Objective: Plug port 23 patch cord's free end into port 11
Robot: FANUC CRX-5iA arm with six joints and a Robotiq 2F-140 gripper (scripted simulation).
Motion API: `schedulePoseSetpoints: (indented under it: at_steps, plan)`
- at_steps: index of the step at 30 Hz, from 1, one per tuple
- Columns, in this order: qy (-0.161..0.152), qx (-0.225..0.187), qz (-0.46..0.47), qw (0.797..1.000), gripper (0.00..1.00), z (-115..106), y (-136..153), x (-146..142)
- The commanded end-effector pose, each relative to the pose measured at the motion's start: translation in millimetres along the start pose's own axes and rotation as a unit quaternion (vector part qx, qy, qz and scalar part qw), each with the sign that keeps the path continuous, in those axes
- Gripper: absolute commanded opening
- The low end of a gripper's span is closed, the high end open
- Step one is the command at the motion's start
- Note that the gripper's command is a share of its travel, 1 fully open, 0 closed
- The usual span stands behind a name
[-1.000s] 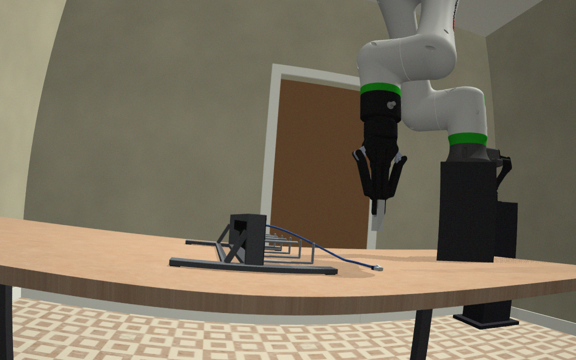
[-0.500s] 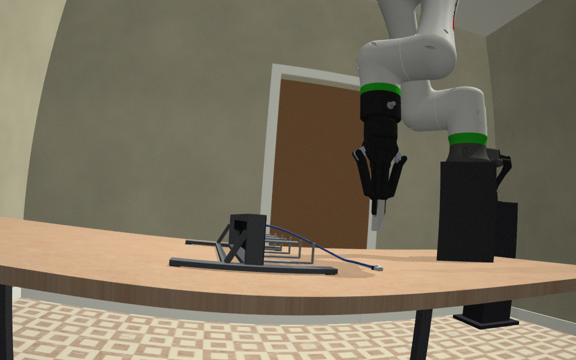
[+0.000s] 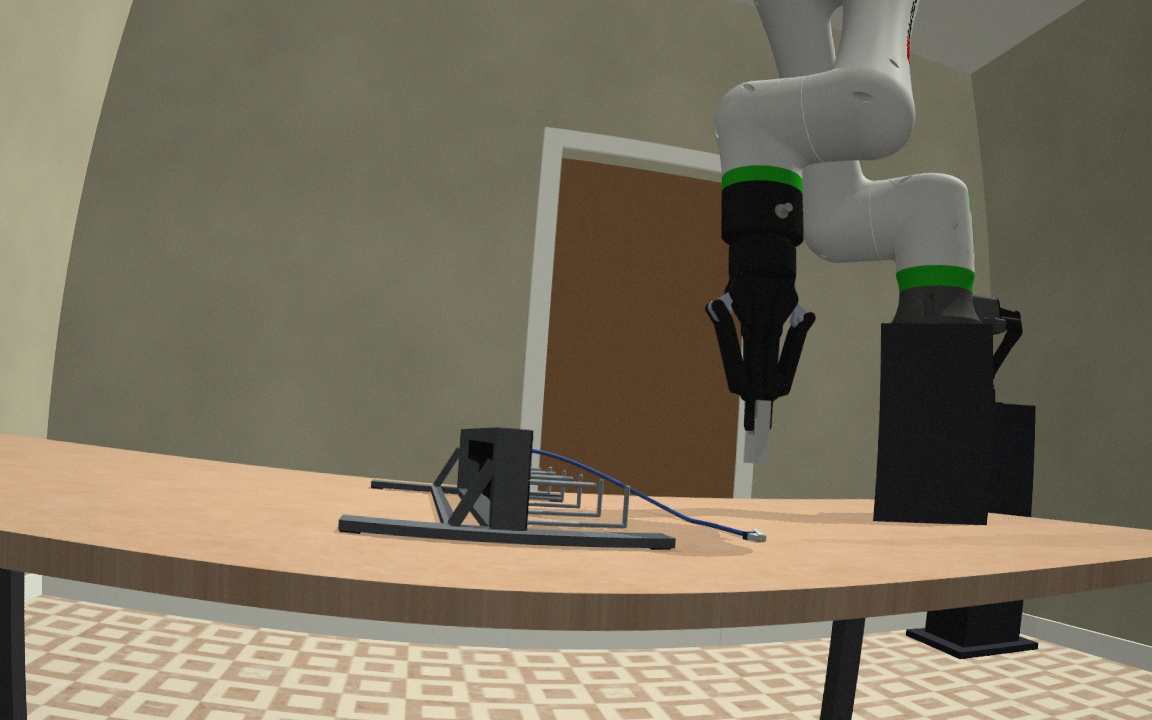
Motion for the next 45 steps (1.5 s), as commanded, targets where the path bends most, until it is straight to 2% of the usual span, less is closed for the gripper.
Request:
schedulePoseSetpoints:
  at_steps: [1, 5, 6, 45]
  plan:
    - [0.0, 0.0, 0.002, 1.0, 0.0, 0.8, 2.3, 0.2]
    - [-0.001, 0.0, 0.002, 1.0, 0.0, 1.0, 2.7, 0.3]
    - [-0.001, 0.0, 0.002, 1.0, 0.22, 1.0, 2.7, 0.3]
    - [-0.001, 0.0, 0.002, 1.0, 0.22, 1.6, 2.7, 0.3]
Point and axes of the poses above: the point where the finger pads meet when closed, its own z axis out along the fingers, its own x axis across the jaws, y = z × x, the point moved 3 cm from there along -z, back along the fingers, and after that the axes turned 11 degrees about z, right-handed, at the moved point
